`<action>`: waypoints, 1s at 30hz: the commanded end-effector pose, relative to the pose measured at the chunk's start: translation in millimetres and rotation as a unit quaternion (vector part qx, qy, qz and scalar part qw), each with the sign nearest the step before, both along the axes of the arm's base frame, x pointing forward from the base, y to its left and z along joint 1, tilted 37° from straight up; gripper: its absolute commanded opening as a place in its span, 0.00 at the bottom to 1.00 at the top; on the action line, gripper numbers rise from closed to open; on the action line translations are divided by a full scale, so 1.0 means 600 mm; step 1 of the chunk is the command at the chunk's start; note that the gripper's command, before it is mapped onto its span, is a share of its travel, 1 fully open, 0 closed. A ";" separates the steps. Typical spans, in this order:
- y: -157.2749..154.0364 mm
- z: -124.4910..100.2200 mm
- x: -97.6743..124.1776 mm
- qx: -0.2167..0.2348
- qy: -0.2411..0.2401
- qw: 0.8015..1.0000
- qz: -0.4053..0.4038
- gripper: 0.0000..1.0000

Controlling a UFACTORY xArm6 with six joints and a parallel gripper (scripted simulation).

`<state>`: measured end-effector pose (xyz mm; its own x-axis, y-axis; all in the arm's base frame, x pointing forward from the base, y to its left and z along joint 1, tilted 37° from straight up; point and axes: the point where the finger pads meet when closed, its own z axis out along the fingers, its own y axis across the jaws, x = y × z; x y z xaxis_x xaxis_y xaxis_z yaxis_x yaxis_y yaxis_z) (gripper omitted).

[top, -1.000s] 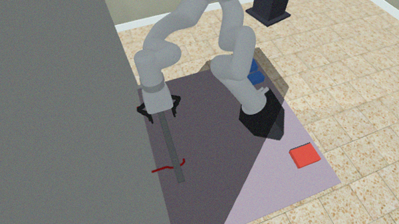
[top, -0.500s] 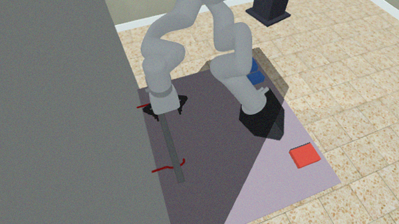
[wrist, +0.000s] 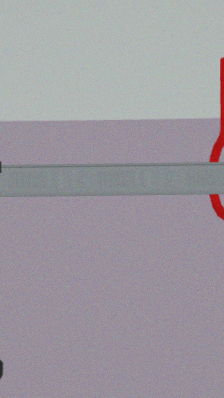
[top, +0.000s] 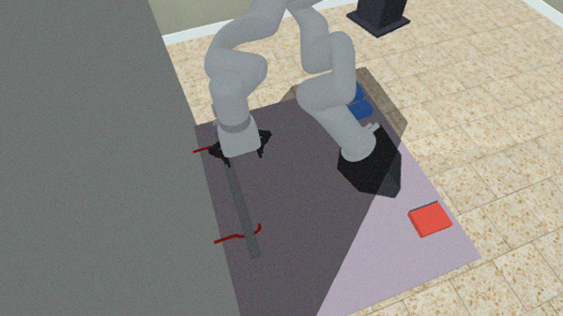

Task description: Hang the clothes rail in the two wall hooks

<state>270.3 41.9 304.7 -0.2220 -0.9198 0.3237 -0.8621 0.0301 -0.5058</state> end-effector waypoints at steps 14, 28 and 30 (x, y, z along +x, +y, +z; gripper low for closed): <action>0.009 -0.002 -0.039 0.001 -0.001 1.000 0.000 1.00; 0.016 -0.006 -0.074 0.001 -0.001 1.000 0.000 1.00; 0.017 -0.007 -0.077 0.001 -0.001 1.000 0.000 1.00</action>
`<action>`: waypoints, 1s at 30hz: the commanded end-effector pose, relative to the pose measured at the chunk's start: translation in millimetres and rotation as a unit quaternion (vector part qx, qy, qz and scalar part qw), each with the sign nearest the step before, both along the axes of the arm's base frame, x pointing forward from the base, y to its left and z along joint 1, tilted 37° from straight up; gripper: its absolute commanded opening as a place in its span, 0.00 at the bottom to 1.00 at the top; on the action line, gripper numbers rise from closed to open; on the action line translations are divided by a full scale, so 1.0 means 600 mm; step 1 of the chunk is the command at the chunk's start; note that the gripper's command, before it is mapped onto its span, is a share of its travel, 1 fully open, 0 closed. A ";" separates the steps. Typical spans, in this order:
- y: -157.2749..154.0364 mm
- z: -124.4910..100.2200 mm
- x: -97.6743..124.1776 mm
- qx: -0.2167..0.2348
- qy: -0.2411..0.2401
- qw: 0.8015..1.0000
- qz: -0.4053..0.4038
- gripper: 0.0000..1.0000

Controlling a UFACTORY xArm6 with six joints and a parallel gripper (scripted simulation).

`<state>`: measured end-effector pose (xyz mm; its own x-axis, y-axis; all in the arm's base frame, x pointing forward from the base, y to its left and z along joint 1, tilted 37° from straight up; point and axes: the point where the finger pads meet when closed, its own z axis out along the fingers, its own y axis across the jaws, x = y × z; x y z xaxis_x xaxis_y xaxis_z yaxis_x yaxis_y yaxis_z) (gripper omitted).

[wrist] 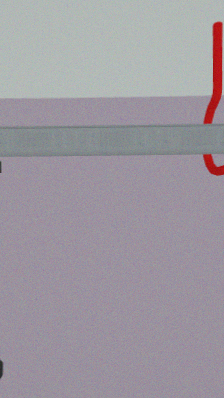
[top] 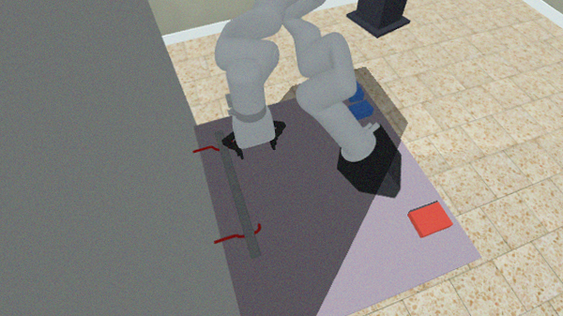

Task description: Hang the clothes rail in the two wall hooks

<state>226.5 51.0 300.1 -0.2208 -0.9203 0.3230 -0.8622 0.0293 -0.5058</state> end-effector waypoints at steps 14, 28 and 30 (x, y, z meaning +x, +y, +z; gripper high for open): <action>0.009 -0.003 -0.042 0.001 -0.001 1.000 0.000 1.00; 0.016 -0.007 -0.074 0.000 -0.001 1.000 0.000 1.00; 0.017 -0.008 -0.080 0.000 -0.001 1.000 0.000 1.00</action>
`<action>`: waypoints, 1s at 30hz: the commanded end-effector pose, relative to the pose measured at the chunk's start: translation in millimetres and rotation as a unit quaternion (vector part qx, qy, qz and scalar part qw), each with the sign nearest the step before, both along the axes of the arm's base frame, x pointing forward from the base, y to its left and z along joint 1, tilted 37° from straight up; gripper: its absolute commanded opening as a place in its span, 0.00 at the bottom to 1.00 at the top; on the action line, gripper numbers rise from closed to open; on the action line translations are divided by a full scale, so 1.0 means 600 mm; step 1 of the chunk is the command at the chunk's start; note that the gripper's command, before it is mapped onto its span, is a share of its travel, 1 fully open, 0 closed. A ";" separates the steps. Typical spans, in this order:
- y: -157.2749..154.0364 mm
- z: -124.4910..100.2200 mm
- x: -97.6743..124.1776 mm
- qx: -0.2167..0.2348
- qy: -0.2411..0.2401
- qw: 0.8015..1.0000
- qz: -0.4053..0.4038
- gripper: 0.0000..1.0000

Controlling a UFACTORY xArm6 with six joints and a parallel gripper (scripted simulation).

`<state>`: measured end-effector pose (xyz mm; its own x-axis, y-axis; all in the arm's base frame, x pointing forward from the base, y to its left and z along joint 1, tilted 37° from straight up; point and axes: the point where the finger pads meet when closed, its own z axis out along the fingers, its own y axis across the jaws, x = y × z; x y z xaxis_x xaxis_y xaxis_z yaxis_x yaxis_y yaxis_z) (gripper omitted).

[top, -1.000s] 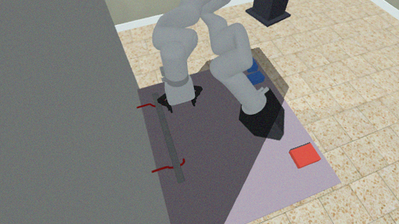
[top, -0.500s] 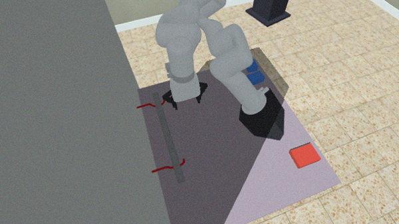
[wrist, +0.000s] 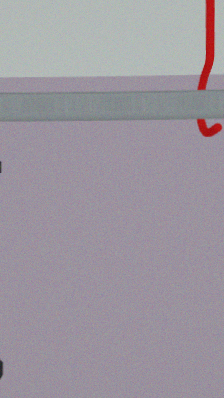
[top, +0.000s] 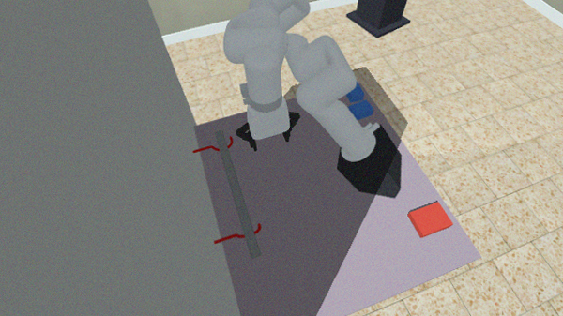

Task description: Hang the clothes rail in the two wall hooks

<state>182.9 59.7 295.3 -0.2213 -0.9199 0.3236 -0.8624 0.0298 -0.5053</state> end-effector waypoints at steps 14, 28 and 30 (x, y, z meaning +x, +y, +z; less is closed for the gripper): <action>0.009 -0.003 -0.040 0.001 -0.001 1.000 0.000 1.00; 0.016 -0.007 -0.072 0.001 -0.001 1.000 0.000 1.00; 0.017 -0.007 -0.078 0.001 -0.001 1.000 0.000 1.00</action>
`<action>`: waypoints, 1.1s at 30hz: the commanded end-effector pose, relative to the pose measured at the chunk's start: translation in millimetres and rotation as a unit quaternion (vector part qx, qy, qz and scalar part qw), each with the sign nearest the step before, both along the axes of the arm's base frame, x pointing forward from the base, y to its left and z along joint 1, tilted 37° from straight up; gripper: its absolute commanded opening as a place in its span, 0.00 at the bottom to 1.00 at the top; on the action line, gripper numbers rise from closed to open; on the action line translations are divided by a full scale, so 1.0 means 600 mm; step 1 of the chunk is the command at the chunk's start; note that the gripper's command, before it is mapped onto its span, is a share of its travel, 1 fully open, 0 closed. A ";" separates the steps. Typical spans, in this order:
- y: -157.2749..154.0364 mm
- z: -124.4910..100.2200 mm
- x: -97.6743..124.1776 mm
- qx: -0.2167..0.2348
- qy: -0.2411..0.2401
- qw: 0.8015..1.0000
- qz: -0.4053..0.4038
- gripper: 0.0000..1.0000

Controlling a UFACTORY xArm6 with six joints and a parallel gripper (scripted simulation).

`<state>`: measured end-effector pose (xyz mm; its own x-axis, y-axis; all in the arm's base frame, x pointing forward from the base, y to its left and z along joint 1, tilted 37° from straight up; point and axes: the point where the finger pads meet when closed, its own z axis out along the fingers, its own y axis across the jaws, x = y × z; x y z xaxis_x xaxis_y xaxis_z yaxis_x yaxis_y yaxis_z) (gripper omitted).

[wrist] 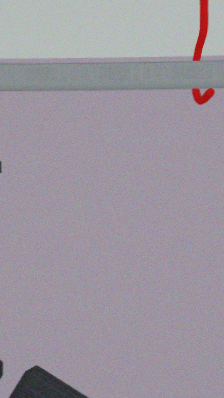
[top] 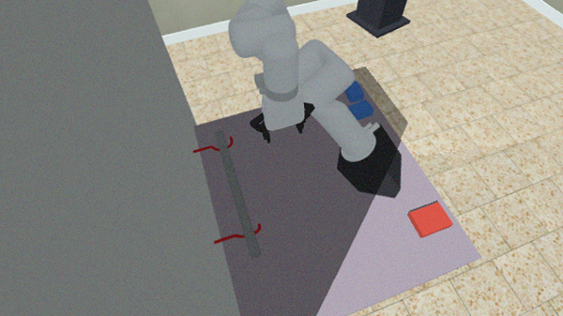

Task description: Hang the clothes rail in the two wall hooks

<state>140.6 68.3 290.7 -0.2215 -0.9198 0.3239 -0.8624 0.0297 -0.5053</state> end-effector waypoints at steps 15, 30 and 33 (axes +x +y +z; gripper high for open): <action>0.009 -0.004 -0.043 0.001 0.000 1.000 0.000 1.00; 0.017 -0.008 -0.078 0.001 0.000 1.000 0.000 1.00; 0.018 -0.009 -0.086 0.001 0.000 1.000 0.000 1.00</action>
<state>93.4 77.9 285.6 -0.2217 -0.9197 0.3241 -0.8623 0.0297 -0.5056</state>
